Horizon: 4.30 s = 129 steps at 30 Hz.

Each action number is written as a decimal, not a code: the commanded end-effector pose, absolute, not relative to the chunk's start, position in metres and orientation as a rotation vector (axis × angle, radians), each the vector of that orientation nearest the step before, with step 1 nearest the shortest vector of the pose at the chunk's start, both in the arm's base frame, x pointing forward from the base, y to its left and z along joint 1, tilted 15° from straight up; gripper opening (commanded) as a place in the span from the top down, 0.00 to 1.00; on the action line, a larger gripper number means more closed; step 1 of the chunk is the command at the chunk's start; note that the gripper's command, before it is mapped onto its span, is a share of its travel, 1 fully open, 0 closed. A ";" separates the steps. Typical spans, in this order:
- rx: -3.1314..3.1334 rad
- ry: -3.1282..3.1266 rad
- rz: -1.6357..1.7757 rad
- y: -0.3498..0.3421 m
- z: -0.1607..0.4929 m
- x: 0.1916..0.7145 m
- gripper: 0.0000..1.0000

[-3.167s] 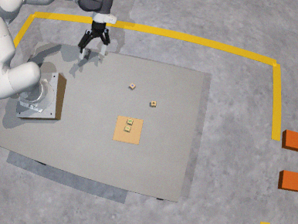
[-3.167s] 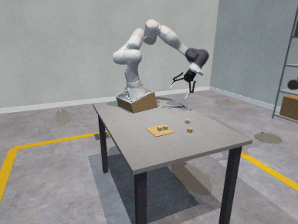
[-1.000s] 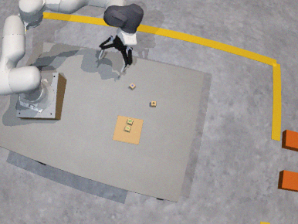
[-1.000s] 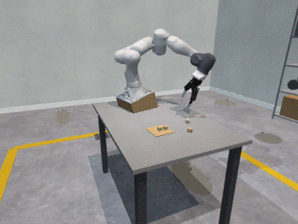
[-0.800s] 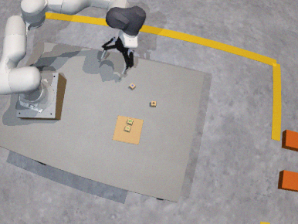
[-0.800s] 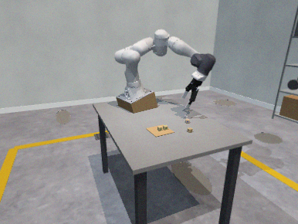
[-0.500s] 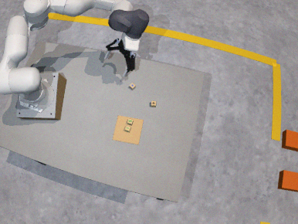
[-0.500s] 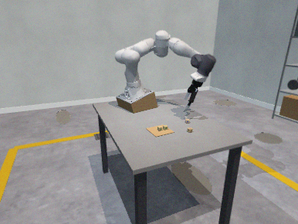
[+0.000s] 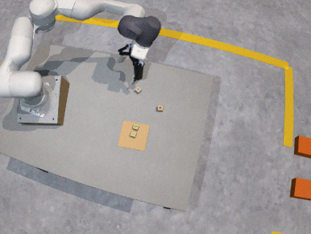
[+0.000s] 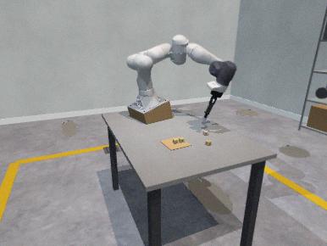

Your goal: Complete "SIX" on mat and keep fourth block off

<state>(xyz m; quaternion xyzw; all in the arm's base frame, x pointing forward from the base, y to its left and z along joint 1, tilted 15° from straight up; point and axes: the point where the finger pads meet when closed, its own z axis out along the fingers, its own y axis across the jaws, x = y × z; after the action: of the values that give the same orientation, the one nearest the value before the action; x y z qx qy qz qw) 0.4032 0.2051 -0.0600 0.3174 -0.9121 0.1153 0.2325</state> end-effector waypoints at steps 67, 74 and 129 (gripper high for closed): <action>-0.259 -2.809 0.334 0.145 -0.069 0.483 0.00; -0.259 -2.809 0.334 0.145 -0.069 0.483 0.00; 0.028 -2.826 0.247 0.142 -0.033 0.505 0.00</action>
<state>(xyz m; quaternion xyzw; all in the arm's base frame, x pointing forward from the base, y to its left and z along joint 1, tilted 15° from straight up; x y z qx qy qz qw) 0.5014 0.1437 -0.0424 -0.0526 -0.9832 0.0971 0.1455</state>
